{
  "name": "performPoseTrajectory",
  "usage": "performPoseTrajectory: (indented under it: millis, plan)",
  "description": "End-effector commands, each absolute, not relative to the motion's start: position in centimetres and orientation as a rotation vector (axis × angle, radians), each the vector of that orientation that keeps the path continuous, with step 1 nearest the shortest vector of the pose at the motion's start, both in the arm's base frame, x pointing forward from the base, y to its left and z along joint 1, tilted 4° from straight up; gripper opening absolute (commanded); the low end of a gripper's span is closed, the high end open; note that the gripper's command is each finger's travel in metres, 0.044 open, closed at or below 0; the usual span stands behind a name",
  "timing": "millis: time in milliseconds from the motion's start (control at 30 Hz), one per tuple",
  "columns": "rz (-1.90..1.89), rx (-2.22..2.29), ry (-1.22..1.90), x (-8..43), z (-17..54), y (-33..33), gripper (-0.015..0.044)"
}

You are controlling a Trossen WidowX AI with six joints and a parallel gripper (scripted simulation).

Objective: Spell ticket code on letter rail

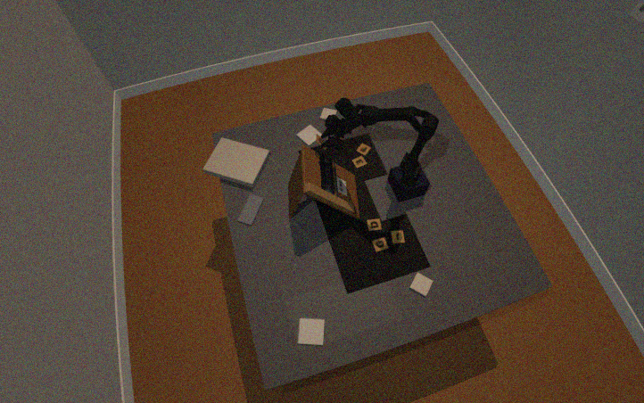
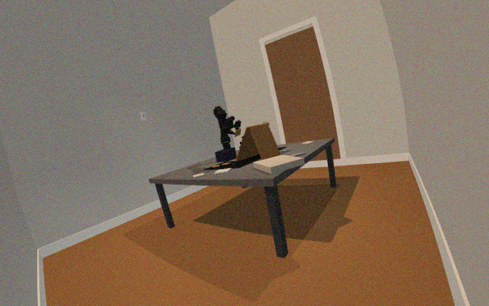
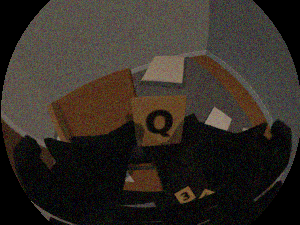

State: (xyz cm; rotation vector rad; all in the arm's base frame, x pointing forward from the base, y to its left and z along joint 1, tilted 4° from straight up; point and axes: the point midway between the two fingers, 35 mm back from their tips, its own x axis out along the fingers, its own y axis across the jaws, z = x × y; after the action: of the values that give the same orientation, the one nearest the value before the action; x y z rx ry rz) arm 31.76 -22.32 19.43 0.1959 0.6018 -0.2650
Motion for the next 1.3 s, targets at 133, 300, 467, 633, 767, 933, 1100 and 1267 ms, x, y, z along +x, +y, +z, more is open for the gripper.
performPoseTrajectory:
  millis: [133,300,467,633,767,933,1100,1267]
  plan:
    - [-0.283,0.090,0.647,28.0,17.6,-25.1,0.0000]
    - [-0.296,0.030,0.673,25.7,16.6,-26.5,0.0000]
    - [-0.299,0.013,0.680,25.0,16.3,-26.9,0.0000]
    - [-0.299,0.013,0.679,26.3,15.3,-27.5,0.0000]
    - [-0.299,0.013,0.677,27.8,14.1,-28.0,0.0000]
    - [-0.299,0.013,0.676,28.7,13.3,-28.2,0.0000]
    - [-0.299,0.013,0.676,28.7,13.4,-28.2,0.0000]
    - [-0.299,0.013,0.676,28.7,13.4,-28.3,0.0000]
